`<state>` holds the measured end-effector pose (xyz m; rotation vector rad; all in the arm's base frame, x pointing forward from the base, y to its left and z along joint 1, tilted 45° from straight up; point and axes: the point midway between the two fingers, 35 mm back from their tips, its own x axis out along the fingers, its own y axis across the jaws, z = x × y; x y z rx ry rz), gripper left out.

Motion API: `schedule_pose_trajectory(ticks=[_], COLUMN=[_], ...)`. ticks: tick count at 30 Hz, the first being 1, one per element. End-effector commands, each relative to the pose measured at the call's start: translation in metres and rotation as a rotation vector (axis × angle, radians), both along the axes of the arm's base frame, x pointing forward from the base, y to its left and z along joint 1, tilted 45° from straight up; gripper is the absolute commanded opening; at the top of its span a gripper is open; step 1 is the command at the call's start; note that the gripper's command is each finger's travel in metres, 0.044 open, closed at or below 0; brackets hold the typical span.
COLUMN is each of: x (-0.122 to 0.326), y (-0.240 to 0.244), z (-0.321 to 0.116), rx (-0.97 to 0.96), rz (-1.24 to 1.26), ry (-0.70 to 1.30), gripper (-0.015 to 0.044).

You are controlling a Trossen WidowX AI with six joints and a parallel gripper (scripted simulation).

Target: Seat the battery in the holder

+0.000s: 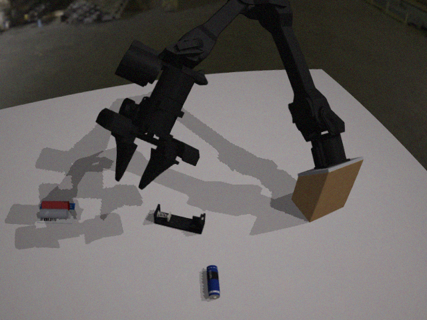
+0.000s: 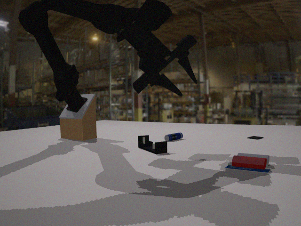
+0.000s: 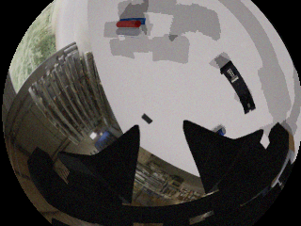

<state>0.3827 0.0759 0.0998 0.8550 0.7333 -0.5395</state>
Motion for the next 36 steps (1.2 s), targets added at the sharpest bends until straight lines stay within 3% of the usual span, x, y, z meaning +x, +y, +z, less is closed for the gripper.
schedule_pose_trajectory(ticks=[1, 7, 13, 36], x=[-0.017, -0.047, -0.079, -0.078], y=[0.021, 0.036, 0.041, 0.030], z=[-0.067, -0.130, -0.176, -0.192], rx=[0.009, -0.088, -0.231, -0.245], rz=[-0.278, -0.571, -0.788, -0.804], ry=[0.174, 0.239, 0.166, 0.153], gripper=[0.0224, 0.0224, 0.0224, 0.0224])
